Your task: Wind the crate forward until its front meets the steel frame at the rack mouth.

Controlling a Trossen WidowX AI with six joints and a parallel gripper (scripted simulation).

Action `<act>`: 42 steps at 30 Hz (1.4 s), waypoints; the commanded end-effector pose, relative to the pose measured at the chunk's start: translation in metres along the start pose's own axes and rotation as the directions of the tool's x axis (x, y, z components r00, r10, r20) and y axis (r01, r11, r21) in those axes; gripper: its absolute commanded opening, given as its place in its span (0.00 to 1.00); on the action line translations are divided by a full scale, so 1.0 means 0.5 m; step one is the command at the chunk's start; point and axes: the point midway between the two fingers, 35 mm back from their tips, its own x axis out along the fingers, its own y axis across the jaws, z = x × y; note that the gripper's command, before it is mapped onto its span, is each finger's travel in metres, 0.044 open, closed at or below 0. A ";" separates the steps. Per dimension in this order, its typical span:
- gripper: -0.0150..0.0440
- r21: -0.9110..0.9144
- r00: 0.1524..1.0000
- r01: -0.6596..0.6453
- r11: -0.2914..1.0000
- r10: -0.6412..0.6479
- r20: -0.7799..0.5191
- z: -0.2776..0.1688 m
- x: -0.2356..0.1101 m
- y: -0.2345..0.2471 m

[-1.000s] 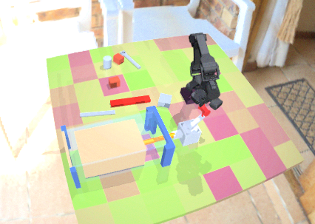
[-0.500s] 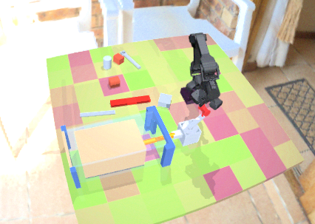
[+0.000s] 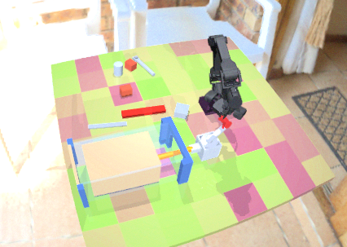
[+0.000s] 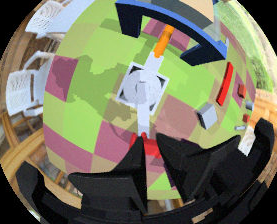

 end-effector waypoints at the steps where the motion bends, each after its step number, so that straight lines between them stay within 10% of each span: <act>1: 0.52 -0.269 0.996 -0.074 0.960 0.087 0.034 -0.027 0.000 0.001; 12: 1.00 -0.919 0.925 -0.006 0.394 0.351 0.145 -0.105 0.023 0.009; 42: 1.00 -0.919 0.926 -0.006 0.395 0.350 0.144 -0.102 0.068 0.009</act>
